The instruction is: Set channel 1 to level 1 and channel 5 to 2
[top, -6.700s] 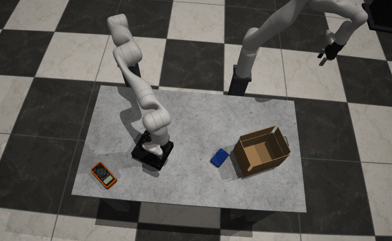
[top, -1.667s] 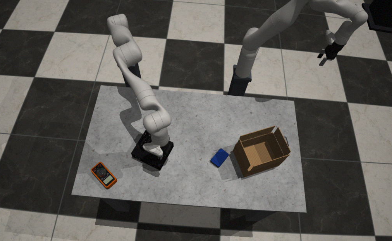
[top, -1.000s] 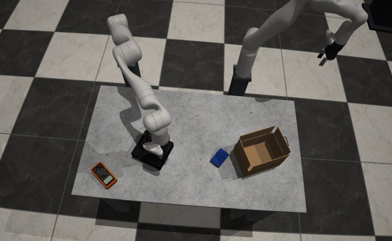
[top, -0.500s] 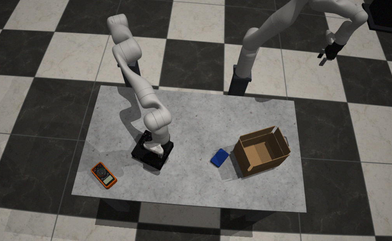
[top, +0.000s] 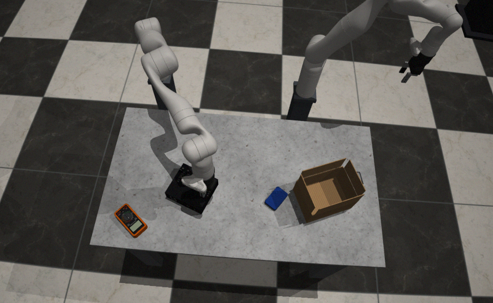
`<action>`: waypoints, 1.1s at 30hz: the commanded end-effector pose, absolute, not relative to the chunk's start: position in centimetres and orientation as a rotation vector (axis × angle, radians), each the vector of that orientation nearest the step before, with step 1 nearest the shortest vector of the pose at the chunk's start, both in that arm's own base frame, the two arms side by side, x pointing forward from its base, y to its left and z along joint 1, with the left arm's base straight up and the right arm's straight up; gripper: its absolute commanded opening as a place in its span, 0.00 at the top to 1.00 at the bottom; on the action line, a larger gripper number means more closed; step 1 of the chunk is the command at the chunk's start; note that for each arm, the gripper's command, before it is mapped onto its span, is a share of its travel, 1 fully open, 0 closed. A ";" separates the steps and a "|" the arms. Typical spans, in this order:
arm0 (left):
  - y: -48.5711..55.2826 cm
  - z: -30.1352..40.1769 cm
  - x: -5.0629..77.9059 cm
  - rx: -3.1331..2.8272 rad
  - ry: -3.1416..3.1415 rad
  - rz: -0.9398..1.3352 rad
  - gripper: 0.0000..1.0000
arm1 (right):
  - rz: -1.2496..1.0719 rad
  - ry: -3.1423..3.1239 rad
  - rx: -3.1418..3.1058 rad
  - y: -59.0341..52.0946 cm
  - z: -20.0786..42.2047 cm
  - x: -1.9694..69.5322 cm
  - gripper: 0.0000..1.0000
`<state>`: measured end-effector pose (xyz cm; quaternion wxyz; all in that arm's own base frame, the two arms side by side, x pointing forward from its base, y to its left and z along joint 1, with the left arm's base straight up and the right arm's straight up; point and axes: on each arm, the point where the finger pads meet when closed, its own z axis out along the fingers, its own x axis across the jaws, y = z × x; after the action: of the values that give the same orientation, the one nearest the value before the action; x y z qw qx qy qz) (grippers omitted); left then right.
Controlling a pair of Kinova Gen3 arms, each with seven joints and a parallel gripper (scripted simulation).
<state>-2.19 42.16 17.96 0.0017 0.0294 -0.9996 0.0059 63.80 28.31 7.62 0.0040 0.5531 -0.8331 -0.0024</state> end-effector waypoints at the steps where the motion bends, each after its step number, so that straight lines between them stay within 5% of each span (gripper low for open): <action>1: 42.4 18.0 -2.2 0.081 -3.141 0.000 0.00 | 0.000 -2.620 1.734 28.5 7.9 63.7 1.00; 33: 42.4 18.0 -2.2 0.081 -3.141 0.000 0.00 | 0.000 -2.620 1.734 29.2 7.9 62.2 1.00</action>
<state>-2.19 42.16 17.96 0.0017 0.0294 -0.9996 0.0059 62.23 28.93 7.64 0.0041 0.5531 -0.8331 -0.0015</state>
